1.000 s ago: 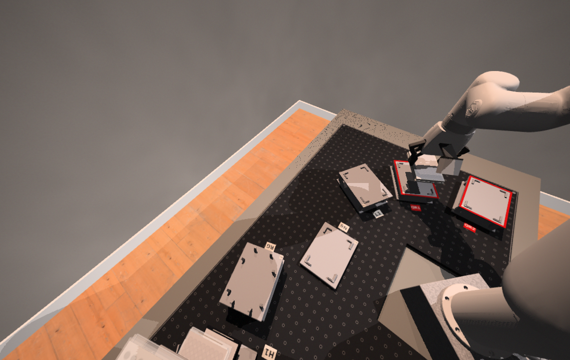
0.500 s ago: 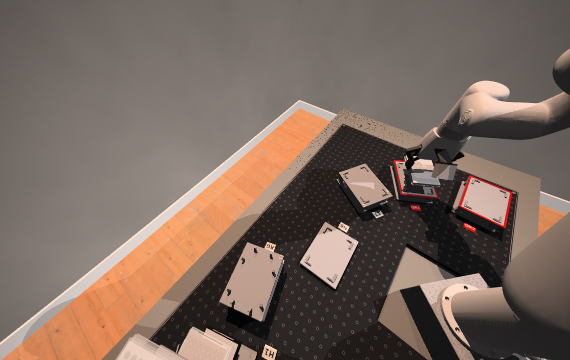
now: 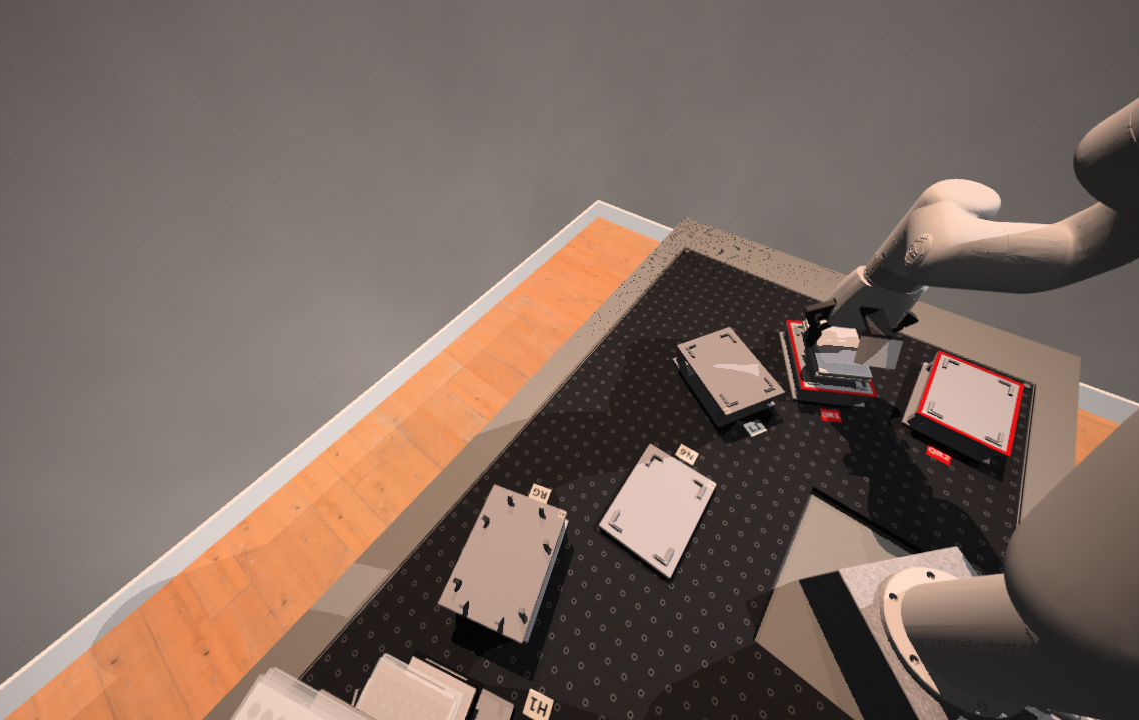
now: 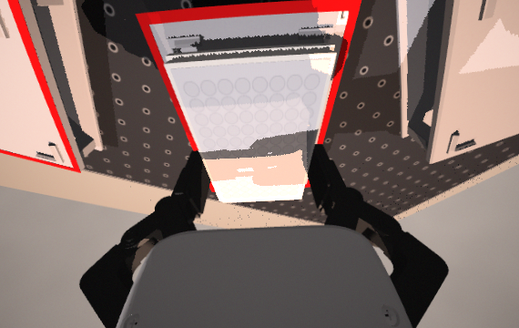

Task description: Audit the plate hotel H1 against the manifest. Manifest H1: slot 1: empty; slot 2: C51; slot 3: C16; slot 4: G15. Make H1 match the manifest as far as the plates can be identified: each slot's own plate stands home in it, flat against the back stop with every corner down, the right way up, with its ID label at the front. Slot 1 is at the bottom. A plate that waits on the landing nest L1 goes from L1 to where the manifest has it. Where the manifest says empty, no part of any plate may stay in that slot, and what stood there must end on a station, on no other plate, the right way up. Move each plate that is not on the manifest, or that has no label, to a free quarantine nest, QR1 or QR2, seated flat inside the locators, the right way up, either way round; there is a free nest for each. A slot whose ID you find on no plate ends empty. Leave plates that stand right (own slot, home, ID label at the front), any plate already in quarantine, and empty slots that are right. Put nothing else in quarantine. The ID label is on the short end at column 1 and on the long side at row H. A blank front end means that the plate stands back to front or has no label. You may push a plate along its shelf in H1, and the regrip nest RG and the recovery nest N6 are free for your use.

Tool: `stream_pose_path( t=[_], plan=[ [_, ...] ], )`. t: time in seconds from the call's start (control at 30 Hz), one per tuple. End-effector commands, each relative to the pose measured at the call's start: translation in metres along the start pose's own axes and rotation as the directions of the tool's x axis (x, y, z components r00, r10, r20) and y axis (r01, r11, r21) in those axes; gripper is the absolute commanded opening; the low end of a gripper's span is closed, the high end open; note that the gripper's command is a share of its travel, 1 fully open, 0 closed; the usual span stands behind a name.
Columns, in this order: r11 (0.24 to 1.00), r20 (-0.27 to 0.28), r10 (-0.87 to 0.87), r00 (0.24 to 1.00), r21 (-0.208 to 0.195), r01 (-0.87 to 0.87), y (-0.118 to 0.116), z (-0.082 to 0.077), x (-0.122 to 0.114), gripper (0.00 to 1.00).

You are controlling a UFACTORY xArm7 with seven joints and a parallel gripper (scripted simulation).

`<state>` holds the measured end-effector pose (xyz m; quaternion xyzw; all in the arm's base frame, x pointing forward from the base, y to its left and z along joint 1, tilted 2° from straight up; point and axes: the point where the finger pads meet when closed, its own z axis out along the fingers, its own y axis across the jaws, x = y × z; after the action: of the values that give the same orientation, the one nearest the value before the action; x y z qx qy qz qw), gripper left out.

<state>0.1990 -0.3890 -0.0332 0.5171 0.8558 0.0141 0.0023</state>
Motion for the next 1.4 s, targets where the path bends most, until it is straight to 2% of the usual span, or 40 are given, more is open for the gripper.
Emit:
stream_pose_path(
  t=[0.0,0.53,1.37],
  plan=[
    [1.000,0.005,0.000,1.000,0.000,0.000,0.000,0.000,-0.002,0.00],
    [1.000,0.005,0.000,1.000,0.000,0.000,0.000,0.000,-0.002,0.00],
    [1.000,0.005,0.000,1.000,0.000,0.000,0.000,0.013,-0.002,0.00]
  ],
)
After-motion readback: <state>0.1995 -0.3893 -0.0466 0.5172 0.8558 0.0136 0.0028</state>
